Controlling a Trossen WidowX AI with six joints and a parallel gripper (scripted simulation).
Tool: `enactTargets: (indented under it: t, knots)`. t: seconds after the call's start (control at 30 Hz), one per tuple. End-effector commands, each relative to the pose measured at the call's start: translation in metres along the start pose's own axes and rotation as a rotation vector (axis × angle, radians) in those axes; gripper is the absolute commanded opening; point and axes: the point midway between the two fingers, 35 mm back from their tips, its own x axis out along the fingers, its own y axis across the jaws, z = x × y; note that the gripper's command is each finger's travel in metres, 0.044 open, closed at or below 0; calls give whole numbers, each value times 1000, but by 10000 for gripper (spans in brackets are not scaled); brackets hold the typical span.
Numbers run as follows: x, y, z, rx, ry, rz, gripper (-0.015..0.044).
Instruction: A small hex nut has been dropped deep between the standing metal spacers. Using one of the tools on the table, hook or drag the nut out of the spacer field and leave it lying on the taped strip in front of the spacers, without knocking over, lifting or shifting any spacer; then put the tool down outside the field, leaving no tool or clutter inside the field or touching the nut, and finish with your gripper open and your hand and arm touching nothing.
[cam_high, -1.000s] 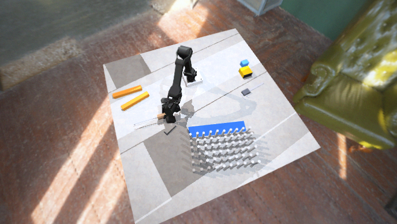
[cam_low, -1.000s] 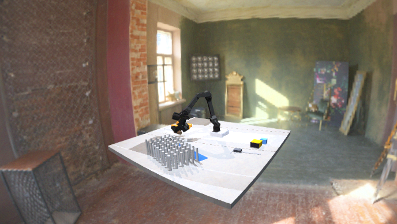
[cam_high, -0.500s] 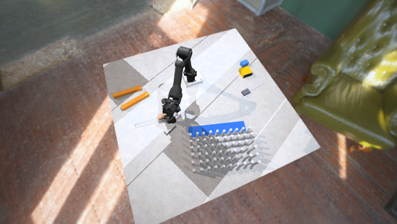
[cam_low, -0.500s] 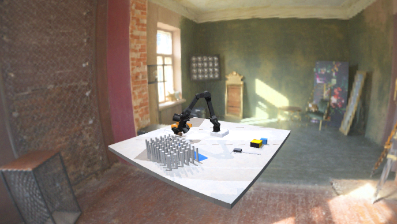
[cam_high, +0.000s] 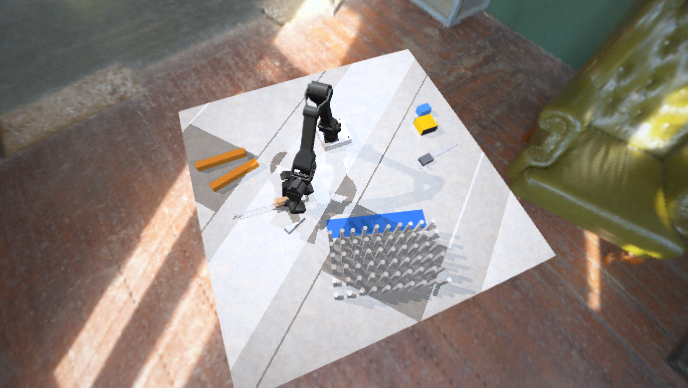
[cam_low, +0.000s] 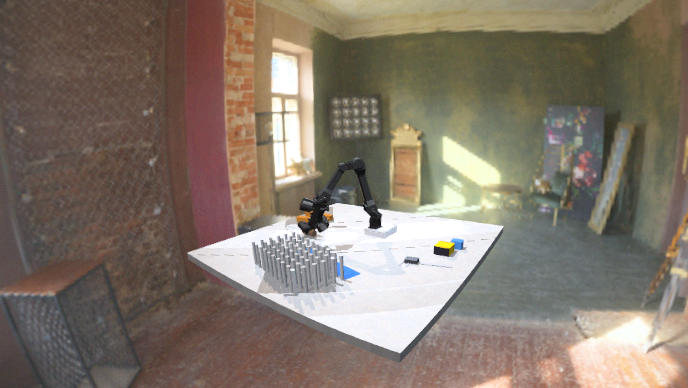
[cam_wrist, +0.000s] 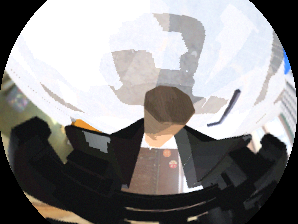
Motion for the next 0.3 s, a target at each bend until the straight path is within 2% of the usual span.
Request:
enactTargets:
  t: [0.0, 0.27]
  knots:
    - [0, 0, -1, 1, 2, -1, 210]
    - [0, 0, -1, 1, 2, -1, 420]
